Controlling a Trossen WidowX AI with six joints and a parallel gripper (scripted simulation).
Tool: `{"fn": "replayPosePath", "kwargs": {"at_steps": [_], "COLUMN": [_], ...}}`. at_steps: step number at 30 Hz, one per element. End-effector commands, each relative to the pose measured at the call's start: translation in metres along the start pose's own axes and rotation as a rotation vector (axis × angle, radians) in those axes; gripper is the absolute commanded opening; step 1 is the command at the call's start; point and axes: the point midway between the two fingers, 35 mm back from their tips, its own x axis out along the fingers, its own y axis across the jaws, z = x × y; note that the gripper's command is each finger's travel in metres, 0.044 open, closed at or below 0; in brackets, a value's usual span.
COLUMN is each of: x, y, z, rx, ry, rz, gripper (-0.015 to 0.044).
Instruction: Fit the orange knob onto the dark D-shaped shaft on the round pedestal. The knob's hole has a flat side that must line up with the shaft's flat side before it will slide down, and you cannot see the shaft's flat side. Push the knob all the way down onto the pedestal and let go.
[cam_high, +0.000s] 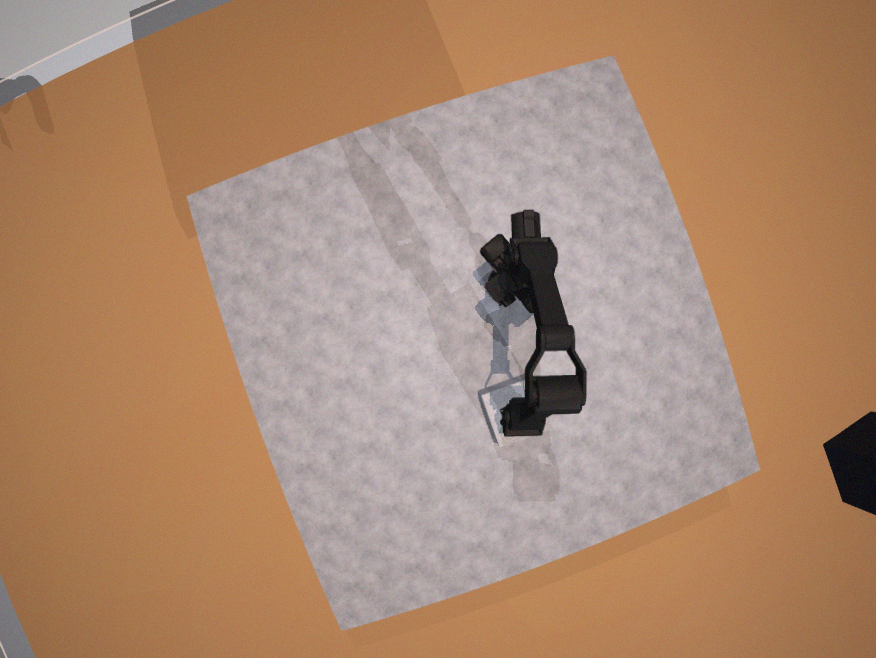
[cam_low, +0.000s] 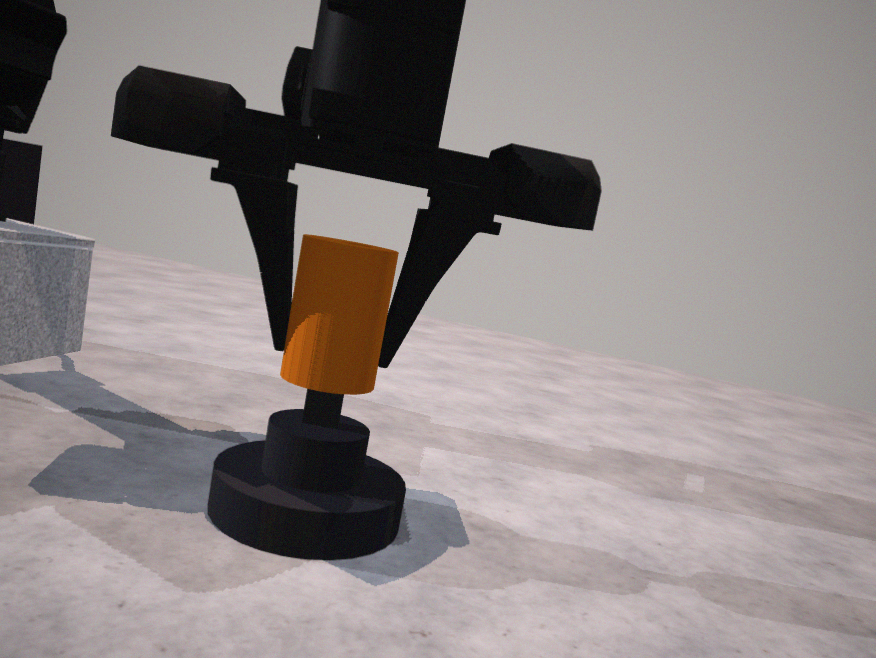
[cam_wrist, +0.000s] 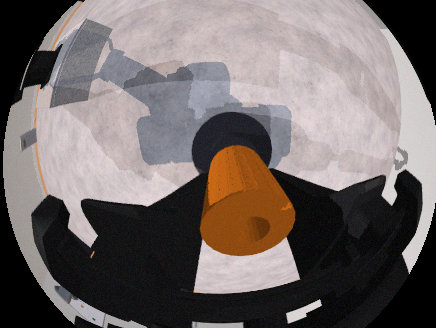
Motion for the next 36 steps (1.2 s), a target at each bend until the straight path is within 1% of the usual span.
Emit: {"fn": "replayPosePath", "kwargs": {"at_steps": [1, 10, 17, 36], "x": [0.0012, 0.0008, -0.0027, 0.0023], "y": [0.0001, 0.0001, -0.0001, 0.0002], "z": [0.0005, 0.0005, 0.0003, 0.0005], "rx": [-0.007, -0.016, -0.216, -0.216], "ry": [-0.002, -0.002, -0.001, -0.001], "rz": [-0.002, -0.002, -0.002, -0.002], "gripper": [0.0, 0.0, 0.0, 0.0]}}
